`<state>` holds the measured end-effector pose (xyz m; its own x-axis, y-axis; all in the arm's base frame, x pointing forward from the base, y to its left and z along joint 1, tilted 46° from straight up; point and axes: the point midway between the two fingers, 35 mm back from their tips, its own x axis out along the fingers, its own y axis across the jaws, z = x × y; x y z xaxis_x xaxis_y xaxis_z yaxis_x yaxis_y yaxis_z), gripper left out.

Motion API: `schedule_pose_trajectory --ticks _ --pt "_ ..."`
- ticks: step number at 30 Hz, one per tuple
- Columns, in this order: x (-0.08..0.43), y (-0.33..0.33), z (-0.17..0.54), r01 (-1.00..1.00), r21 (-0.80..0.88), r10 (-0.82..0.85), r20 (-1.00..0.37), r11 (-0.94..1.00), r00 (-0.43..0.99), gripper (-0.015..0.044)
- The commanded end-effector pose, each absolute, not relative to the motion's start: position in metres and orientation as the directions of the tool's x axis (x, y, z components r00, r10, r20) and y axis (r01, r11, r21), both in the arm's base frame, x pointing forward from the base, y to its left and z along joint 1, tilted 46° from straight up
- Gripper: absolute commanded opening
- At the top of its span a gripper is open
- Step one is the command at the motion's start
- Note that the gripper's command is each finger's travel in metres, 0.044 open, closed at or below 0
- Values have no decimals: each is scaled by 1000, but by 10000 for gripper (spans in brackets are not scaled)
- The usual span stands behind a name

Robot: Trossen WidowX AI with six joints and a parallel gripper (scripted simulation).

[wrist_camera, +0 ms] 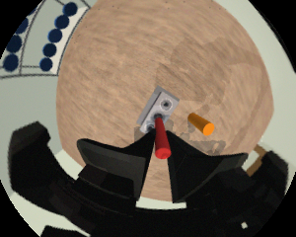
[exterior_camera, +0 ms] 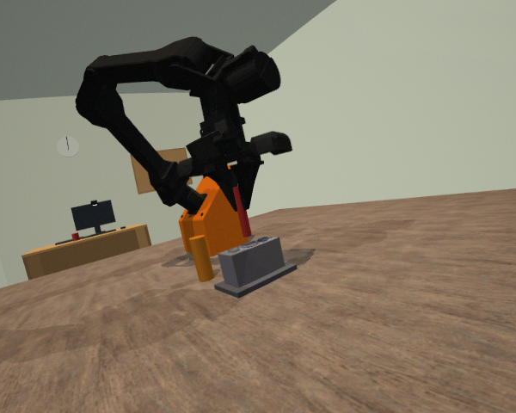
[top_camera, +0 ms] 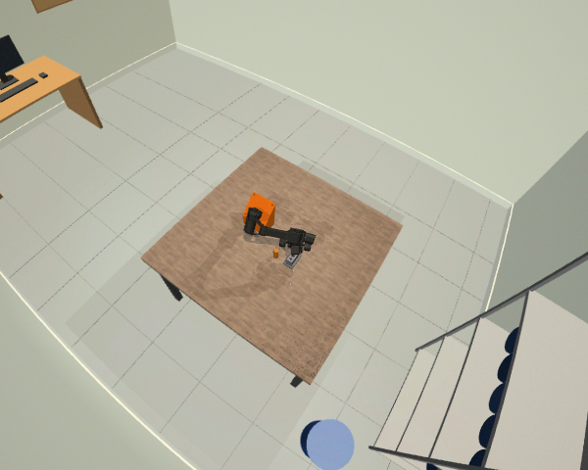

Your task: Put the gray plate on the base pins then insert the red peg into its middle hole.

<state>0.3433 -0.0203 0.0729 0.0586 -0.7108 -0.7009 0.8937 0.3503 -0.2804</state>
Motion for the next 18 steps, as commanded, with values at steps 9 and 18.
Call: schedule_pose_trajectory --ticks 9,18 --pt "343 -21 74 893 -281 -712 -699 351 59 0" --pt "344 -22 72 894 -281 -711 -700 350 59 0"
